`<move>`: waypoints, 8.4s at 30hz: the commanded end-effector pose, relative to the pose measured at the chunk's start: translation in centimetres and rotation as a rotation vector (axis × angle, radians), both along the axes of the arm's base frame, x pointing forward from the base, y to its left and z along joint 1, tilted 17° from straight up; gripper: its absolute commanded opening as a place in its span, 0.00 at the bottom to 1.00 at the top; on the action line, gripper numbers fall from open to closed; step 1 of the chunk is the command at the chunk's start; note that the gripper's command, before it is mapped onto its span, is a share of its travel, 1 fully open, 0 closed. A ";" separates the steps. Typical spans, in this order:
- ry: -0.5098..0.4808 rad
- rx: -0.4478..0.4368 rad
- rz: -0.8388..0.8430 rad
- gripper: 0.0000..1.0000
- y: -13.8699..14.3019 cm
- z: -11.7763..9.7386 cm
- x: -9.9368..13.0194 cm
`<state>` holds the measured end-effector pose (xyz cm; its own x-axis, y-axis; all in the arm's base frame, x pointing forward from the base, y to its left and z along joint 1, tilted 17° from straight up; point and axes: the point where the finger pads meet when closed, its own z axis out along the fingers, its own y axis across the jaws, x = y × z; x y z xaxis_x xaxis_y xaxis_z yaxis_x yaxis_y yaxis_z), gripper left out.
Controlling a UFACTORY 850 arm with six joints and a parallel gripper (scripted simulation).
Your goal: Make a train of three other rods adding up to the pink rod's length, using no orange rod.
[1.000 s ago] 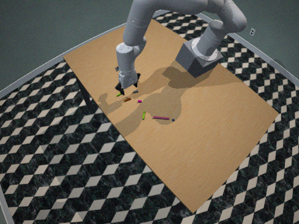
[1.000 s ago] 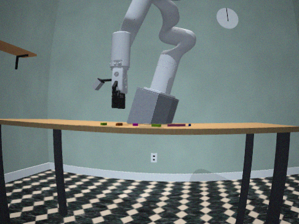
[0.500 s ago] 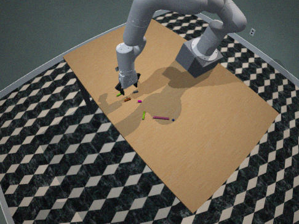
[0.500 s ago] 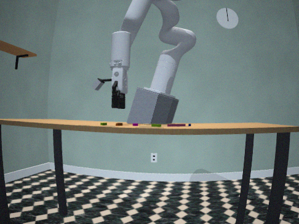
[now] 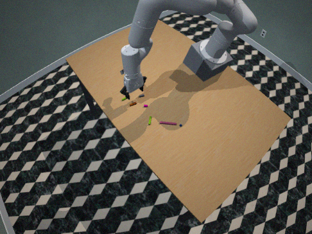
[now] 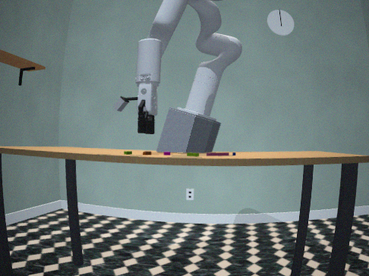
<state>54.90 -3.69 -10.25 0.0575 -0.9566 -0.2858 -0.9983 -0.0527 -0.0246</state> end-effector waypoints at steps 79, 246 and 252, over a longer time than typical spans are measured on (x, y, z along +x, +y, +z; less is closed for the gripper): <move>0.038 0.001 -0.133 1.00 26.7 8.8 -10.9; 0.038 0.001 -0.133 0.24 28.2 3.8 -10.7; 0.038 0.001 -0.133 0.24 28.2 3.8 -10.7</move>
<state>44.13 24.49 -6.46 -0.0805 -0.9550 -0.2855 -0.9967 0.0797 0.0145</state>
